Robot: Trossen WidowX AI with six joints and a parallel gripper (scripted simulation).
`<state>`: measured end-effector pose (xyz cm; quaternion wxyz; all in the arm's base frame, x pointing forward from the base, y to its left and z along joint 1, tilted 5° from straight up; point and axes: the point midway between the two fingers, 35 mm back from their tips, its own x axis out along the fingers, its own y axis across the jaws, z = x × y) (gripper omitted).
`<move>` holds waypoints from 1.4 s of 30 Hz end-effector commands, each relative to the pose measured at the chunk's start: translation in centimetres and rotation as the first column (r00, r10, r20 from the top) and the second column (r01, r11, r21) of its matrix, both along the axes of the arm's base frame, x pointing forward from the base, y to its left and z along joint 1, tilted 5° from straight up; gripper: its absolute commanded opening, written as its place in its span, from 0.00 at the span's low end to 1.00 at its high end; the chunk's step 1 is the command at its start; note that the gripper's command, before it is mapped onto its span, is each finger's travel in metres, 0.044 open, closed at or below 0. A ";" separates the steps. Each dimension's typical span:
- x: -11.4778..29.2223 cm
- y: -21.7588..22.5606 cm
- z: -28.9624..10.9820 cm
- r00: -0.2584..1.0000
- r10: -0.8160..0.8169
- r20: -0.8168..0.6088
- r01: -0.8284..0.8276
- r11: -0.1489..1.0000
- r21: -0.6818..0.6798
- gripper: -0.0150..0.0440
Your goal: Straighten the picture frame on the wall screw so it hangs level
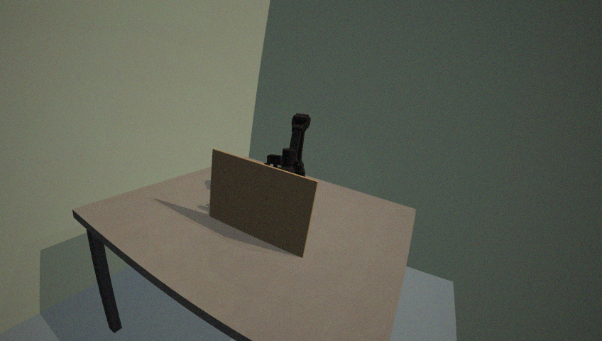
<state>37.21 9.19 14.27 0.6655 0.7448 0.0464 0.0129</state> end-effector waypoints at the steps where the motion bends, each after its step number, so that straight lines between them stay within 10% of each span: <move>1: 0.1 0.1 0.4 1.000 -0.002 0.013 0.002 1.000 0.002 0.25; 42: 0.1 0.3 -0.6 1.000 0.001 0.005 -0.001 1.000 0.001 0.25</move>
